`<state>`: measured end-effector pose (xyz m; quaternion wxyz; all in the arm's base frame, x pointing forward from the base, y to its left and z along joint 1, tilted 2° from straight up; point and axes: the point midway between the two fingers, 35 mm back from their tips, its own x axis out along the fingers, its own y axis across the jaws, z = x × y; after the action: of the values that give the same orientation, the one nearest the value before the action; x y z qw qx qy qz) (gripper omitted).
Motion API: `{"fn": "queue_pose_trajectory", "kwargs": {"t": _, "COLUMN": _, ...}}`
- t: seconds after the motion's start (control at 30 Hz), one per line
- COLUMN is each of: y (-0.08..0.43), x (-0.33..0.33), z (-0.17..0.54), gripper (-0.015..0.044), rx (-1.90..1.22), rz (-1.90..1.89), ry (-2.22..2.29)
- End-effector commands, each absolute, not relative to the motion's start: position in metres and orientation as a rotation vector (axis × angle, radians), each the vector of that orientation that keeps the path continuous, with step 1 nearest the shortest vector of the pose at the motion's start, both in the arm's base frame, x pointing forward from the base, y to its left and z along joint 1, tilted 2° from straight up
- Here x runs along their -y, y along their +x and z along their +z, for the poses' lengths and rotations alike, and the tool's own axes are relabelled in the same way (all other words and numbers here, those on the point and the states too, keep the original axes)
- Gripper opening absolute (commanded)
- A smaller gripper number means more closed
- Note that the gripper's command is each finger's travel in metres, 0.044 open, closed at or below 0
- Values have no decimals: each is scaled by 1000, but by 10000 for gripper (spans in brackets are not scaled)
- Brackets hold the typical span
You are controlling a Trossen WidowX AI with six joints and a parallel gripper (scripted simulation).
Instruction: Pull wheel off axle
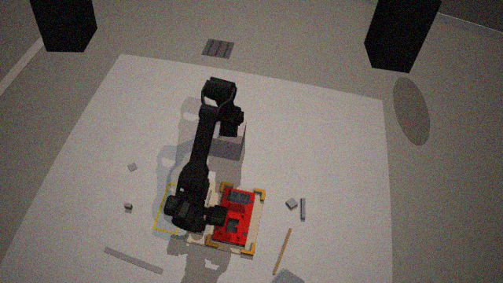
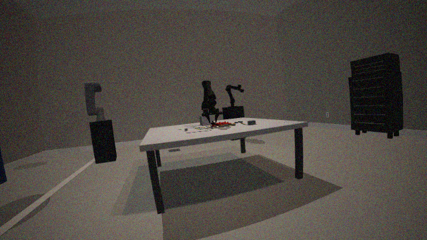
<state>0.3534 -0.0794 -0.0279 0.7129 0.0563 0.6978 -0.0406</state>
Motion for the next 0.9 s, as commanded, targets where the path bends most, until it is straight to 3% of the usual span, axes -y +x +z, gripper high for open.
{"fn": "queue_pose_trajectory", "kwargs": {"t": 0.0, "y": 353, "x": 79, "z": -28, "gripper": 215, "rx": -1548, "rz": -90, "ry": 125}}
{"fn": "queue_pose_trajectory", "kwargs": {"t": 0.27, "y": 353, "x": 79, "z": -28, "gripper": 161, "rx": -1548, "rz": -90, "ry": 125}}
{"fn": "queue_pose_trajectory", "kwargs": {"t": 0.47, "y": 353, "x": 79, "z": -27, "gripper": 4, "rx": -1548, "rz": -90, "ry": 125}}
{"fn": "queue_pose_trajectory", "kwargs": {"t": 0.87, "y": 353, "x": 80, "z": -23, "gripper": 0, "rx": -1548, "rz": -90, "ry": 126}}
